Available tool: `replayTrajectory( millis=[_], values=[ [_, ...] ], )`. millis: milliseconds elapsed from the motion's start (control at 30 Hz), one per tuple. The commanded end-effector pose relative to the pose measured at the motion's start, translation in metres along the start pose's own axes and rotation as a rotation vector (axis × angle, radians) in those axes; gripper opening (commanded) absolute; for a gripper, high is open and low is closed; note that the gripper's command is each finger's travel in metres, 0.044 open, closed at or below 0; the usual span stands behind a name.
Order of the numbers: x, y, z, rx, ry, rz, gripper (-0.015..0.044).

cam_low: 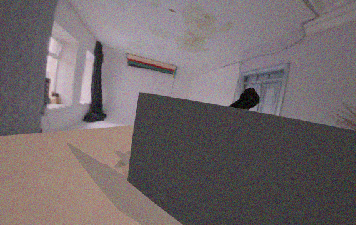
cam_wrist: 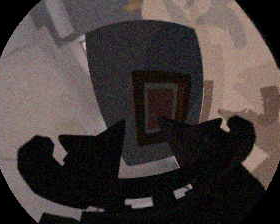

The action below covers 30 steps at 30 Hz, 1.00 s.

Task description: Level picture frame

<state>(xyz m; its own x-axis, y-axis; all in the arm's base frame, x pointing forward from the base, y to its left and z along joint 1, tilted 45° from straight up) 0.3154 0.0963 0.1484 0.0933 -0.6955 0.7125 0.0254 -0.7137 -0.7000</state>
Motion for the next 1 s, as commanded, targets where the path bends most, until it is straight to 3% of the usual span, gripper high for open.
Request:
replayTrajectory(
  millis=[0,967],
  values=[
    [0.001,-0.002,0.006,0.006,0.001,-0.001,0.0260],
    [0.001,-0.002,0.037,0.007,0.003,-0.002,0.0260]
  ],
)
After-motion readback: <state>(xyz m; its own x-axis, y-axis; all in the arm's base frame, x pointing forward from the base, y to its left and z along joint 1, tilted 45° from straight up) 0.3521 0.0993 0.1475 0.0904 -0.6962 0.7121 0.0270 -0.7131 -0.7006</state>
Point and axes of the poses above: the point midway between the two fingers, 35 mm back from their tips, its own z axis out along the fingers, its own x axis across the jaws, y = z × x, the point moved 1 cm from there along -z, back along the fingers, and after that the axes turned 8 degrees about -z, right-handed, at the moved point
